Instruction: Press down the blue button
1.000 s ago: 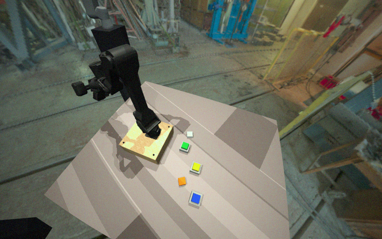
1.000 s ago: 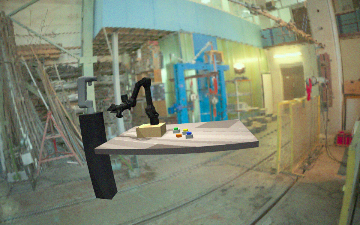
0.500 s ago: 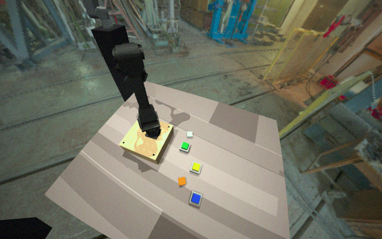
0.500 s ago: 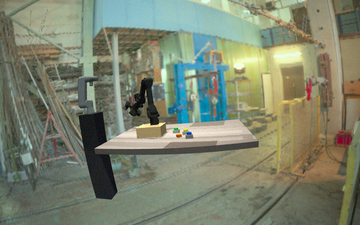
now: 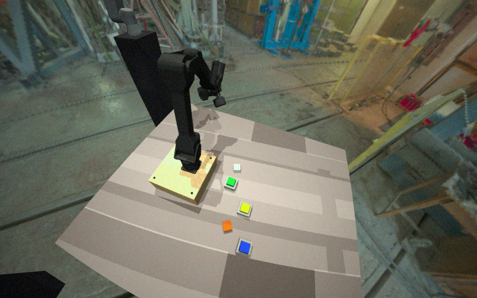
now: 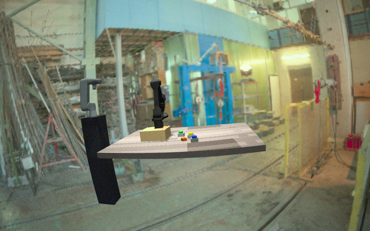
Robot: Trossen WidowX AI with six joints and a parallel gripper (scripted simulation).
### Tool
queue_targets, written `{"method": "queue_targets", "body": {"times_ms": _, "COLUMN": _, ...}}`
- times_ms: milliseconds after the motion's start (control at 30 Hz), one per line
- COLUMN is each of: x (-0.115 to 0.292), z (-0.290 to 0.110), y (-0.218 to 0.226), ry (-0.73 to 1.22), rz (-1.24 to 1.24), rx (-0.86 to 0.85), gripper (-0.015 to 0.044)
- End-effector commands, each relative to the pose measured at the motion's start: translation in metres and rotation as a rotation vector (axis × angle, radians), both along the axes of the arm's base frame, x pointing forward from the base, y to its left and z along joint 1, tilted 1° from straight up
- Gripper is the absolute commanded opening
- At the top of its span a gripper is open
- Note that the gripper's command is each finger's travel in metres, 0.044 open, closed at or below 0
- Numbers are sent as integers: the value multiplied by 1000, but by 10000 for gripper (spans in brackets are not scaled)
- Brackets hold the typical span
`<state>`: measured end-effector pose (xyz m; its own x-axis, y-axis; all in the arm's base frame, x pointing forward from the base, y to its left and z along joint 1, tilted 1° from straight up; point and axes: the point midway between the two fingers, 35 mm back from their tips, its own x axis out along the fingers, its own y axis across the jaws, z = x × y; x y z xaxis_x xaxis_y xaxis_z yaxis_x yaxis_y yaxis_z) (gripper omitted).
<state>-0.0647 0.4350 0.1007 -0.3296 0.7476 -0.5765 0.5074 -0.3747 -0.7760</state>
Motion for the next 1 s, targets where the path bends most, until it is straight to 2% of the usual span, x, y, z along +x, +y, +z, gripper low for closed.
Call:
{"method": "queue_targets", "body": {"times_ms": 0, "x": 75, "z": -9, "y": 4, "ry": 70, "rz": -249, "rx": -102, "gripper": 400}}
{"method": "queue_targets", "body": {"times_ms": 200, "x": 183, "z": -17, "y": -15, "ry": 196, "rz": -619, "rx": -217, "gripper": 400}}
{"method": "queue_targets", "body": {"times_ms": 433, "x": 297, "z": -24, "y": -72, "ry": 372, "rz": -1059, "rx": -316, "gripper": 400}}
{"method": "queue_targets", "body": {"times_ms": 700, "x": 398, "z": -29, "y": -176, "ry": 607, "rz": -1566, "rx": -379, "gripper": 400}}
{"method": "queue_targets", "body": {"times_ms": 967, "x": 454, "z": -32, "y": -309, "ry": 884, "rz": -2078, "rx": -385, "gripper": 400}}
